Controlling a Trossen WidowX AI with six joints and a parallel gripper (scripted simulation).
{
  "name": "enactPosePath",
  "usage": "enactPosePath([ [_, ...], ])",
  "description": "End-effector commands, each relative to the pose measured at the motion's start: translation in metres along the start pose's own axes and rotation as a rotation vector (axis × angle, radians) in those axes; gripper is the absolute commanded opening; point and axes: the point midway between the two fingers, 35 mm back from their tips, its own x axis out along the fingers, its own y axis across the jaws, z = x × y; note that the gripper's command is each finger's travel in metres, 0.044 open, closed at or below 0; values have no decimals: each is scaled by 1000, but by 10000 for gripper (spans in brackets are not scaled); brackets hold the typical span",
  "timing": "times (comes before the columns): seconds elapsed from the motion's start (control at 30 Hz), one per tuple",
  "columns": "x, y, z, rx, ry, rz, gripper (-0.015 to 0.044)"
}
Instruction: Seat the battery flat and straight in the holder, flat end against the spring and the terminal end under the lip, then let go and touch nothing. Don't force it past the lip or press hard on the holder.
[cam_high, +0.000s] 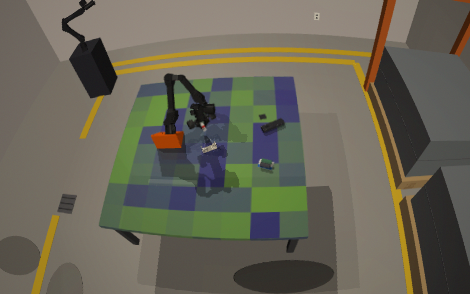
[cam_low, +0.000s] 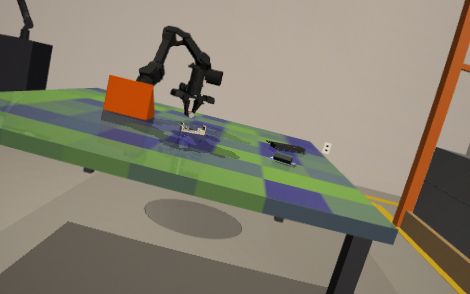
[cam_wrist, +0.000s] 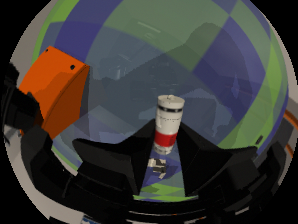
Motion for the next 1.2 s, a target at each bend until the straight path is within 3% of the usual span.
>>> enactPosePath([
  [0.0, -11, 0, 2, -7, 0, 0, 84],
  [0.9, -38, 25, -142, 1666, 30, -22, 84],
  [1.17, -39, 26, -145, 1707, 31, -25, 84],
])
